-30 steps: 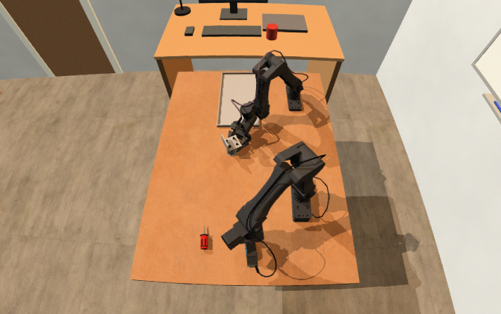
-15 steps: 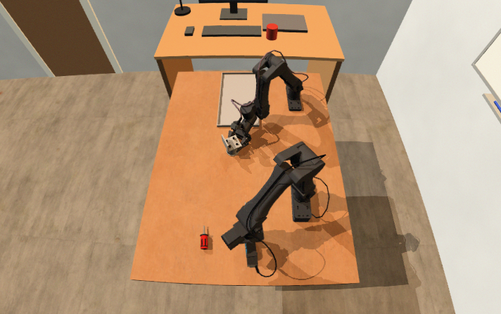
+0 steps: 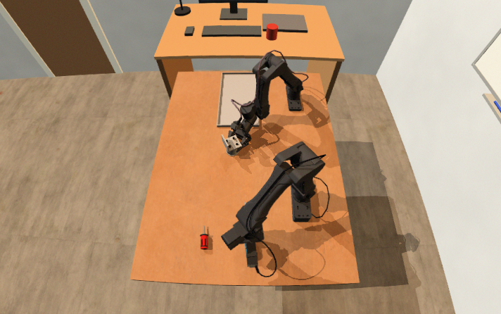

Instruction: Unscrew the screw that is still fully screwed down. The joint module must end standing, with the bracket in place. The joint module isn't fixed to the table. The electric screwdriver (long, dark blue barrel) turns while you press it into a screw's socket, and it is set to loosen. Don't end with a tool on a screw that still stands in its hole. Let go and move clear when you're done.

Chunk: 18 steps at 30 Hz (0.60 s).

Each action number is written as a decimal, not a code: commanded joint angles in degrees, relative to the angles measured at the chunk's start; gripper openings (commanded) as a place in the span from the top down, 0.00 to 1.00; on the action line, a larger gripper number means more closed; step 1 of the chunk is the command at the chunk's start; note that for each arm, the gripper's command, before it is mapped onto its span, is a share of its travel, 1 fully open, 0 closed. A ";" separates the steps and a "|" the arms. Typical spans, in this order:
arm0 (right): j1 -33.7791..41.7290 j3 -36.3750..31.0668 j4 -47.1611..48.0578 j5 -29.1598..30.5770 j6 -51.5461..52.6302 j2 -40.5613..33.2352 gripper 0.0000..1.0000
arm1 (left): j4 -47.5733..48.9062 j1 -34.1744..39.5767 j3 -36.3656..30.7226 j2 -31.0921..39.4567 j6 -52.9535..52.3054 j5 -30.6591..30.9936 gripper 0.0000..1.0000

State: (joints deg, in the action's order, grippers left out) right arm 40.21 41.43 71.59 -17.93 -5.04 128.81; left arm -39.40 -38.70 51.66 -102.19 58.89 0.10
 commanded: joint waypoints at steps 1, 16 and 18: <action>0.31 -0.96 -1.13 -0.23 0.36 0.63 0.41 | -0.46 -0.40 -1.03 1.76 -0.27 -0.81 0.56; 0.31 -0.96 -1.13 -0.23 0.36 0.63 0.41 | -0.46 -0.40 -1.03 1.76 -0.27 -0.81 0.57; 0.31 -0.96 -1.13 -0.23 0.36 0.63 0.41 | -0.46 -0.40 -1.03 1.76 -0.27 -0.81 0.57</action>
State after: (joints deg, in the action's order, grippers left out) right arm 40.21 41.43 71.59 -17.93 -5.04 128.81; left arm -39.42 -38.70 51.64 -102.19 58.89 0.10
